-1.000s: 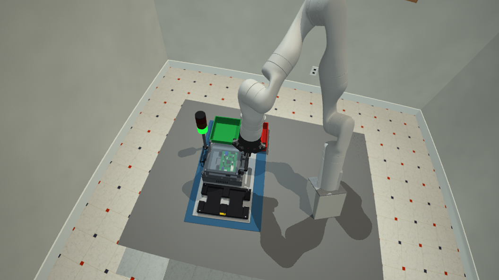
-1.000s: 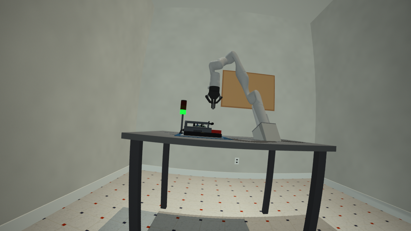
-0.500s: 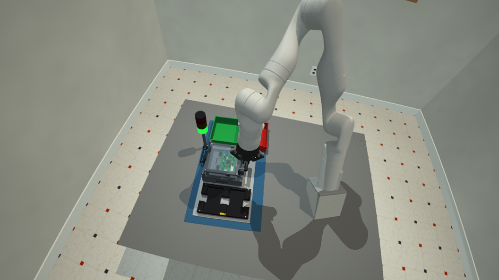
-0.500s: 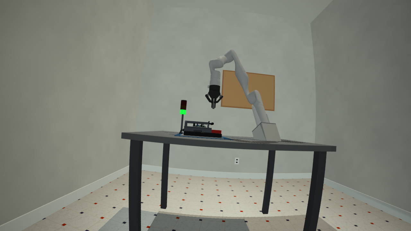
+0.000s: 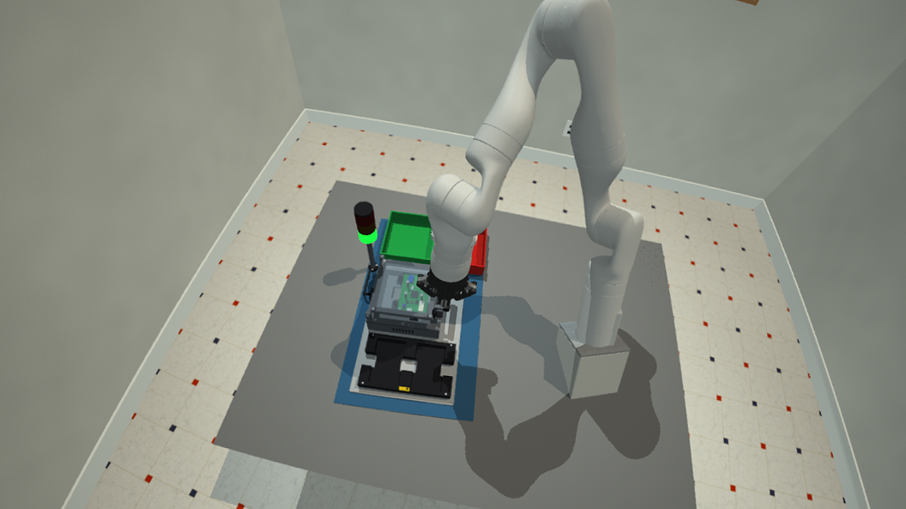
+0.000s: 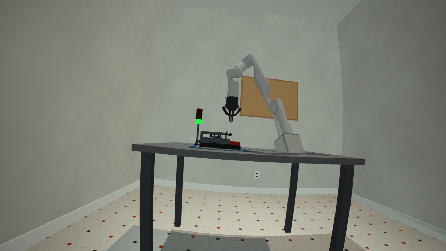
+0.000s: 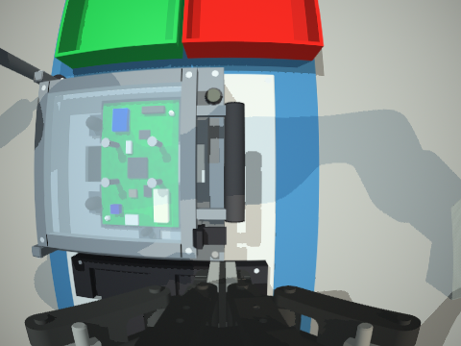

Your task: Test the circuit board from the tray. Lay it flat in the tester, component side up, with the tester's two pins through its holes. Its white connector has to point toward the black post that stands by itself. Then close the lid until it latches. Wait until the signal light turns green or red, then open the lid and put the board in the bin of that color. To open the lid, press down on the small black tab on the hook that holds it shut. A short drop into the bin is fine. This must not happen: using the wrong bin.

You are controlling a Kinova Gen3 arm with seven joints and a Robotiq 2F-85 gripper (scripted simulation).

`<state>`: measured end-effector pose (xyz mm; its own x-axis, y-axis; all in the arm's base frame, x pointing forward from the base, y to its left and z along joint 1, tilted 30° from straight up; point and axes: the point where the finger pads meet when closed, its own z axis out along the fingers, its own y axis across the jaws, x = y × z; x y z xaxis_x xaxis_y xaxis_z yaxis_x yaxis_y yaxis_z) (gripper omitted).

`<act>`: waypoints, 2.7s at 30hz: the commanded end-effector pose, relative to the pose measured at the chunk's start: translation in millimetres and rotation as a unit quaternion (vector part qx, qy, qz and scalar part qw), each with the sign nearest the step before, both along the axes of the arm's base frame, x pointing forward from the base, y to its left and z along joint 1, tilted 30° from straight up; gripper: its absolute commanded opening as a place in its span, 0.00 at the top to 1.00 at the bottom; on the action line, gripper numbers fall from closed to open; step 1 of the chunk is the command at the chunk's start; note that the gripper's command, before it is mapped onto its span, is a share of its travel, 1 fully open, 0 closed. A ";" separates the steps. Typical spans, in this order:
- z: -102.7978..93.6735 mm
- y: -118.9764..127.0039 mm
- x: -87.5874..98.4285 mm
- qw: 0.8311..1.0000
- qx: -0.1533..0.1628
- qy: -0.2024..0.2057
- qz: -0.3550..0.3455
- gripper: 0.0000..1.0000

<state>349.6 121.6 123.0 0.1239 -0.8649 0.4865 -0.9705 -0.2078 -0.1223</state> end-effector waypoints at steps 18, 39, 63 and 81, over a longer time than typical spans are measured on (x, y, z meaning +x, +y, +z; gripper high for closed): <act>-36.7 -22.3 5.7 1.000 -0.006 0.005 -0.003 1.00; -40.8 -24.5 6.7 1.000 -0.006 0.005 -0.003 1.00; -58.8 -33.9 11.0 1.000 -0.006 0.005 -0.003 1.00; -59.8 -34.5 11.2 1.000 -0.006 0.005 -0.003 1.00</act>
<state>360.7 86.8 63.1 0.1233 -0.8599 0.4954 -0.9729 -0.2032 -0.1106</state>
